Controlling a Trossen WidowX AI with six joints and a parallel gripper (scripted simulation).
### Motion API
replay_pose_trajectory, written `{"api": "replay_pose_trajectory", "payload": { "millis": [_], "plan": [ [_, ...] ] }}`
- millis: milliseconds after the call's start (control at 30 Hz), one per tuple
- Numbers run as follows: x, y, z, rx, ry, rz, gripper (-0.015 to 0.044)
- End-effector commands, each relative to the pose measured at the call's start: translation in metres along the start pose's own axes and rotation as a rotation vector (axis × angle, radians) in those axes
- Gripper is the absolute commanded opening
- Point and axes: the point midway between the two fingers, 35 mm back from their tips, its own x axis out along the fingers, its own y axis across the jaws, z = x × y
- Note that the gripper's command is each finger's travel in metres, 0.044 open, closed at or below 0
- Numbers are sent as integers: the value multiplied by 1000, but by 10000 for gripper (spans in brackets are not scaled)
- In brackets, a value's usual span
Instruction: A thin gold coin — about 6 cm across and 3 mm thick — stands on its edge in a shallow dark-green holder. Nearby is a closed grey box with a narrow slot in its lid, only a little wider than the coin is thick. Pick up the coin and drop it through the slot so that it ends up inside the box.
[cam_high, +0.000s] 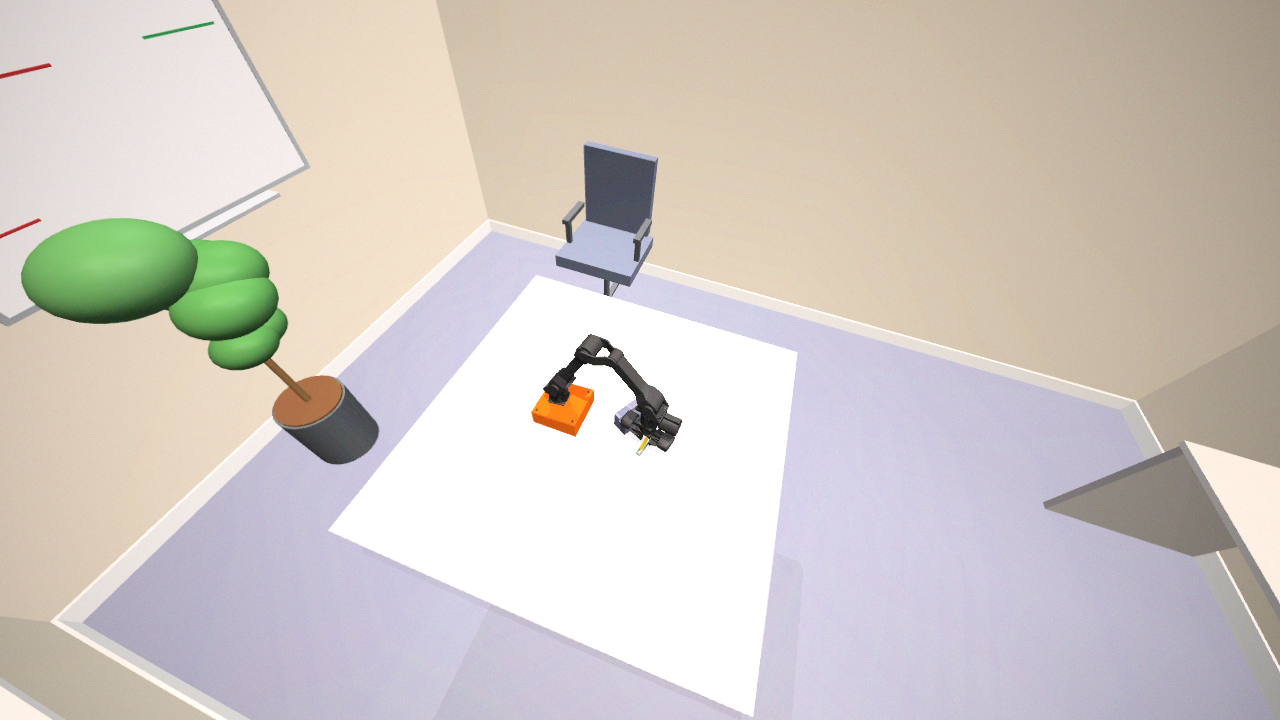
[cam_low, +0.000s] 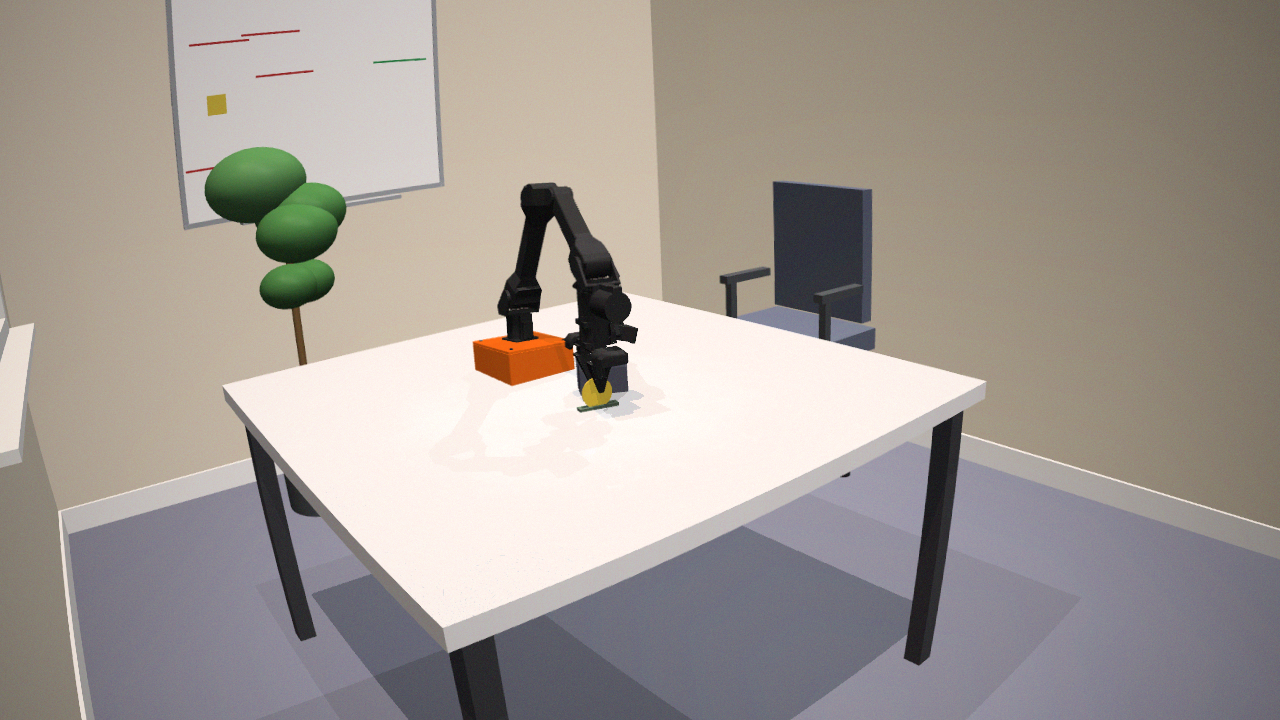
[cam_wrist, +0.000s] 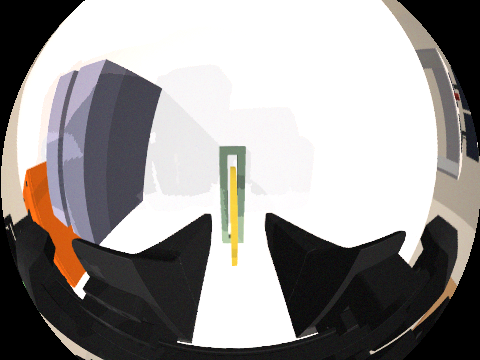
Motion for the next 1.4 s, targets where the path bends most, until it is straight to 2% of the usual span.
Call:
{"api": "replay_pose_trajectory", "payload": {
  "millis": [0, 467, 667, 1067, 1367],
  "plan": [
    [11, 2, -1, 3, 6, 10, 161],
    [28, 3, -1, 3, 6, 11, 161],
    [28, 3, -1, 3, 6, 11, 3],
    [28, 3, -1, 3, 6, 11, 0],
    [7, 0, 0, 3, 6, 10, 0]
  ]
}}
